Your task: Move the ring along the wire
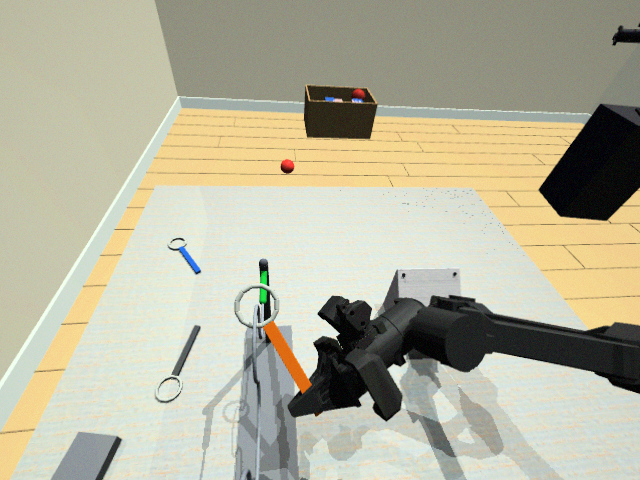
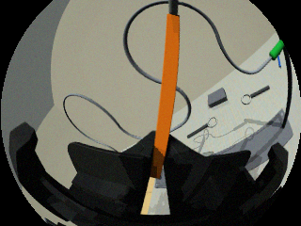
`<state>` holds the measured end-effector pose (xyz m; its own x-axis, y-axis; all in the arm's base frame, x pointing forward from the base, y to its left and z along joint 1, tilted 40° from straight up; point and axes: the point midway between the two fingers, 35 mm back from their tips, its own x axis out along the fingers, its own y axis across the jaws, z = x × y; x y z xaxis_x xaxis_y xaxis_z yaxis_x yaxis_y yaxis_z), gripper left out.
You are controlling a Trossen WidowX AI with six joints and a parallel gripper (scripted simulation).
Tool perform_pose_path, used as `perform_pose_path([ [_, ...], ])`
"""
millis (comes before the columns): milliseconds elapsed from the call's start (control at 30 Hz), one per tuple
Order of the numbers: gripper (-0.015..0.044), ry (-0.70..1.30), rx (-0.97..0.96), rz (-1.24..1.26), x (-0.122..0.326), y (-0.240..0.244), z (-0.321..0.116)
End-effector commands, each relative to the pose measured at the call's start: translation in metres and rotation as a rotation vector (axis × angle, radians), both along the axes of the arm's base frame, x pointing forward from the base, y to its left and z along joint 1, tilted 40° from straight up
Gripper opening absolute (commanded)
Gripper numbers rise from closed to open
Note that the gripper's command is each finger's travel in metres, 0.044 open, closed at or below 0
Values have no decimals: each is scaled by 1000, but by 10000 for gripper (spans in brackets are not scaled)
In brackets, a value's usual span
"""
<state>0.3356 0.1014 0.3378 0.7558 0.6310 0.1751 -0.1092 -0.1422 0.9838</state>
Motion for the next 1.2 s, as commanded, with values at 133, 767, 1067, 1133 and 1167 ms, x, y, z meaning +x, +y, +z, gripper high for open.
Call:
perform_pose_path([
  [133,-150,40,192,3,0,-2,11],
  [767,-150,126,620,13,2,-13,36],
  [1067,-150,161,791,18,3,-19,43],
  [1133,-150,166,820,19,3,-20,44],
  [1167,-150,169,834,19,3,-20,44],
])
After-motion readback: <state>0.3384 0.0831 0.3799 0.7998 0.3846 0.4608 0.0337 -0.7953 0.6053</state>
